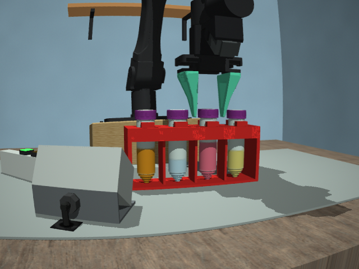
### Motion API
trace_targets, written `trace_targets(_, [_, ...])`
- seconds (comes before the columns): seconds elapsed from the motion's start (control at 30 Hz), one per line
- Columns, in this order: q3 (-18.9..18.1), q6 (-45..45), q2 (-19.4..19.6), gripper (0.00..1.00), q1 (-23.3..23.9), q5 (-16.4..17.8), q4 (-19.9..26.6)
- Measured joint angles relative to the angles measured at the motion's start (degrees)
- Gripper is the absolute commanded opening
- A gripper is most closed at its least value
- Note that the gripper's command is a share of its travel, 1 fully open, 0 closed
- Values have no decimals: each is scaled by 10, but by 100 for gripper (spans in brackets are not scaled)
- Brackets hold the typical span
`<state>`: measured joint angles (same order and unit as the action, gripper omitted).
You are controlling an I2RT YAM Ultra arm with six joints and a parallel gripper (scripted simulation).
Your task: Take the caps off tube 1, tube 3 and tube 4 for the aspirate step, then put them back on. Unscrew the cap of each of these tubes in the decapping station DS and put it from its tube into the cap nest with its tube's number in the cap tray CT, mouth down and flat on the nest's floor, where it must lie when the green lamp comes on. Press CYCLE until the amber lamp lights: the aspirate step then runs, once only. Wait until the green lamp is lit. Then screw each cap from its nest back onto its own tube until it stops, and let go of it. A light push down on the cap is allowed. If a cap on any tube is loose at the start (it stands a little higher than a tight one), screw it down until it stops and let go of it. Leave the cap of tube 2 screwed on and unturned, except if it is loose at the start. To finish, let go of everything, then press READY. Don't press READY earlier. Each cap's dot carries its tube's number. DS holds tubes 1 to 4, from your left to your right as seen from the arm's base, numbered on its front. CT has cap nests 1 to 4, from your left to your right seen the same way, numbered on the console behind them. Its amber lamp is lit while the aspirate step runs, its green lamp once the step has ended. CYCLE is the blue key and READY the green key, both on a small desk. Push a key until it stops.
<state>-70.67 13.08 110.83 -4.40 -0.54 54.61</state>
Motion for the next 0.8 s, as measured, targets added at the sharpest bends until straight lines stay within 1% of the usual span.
trace_targets(0.07, [0, -35, 0, 49, 0, 0, 1])
trace_targets(0.27, [0, -201, 0, 49, 0, 0, 2])
trace_targets(0.37, [0, -268, 0, 49, 0, 0, 2])
trace_targets(0.8, [0, -625, 0, 49, 0, 0, 2])
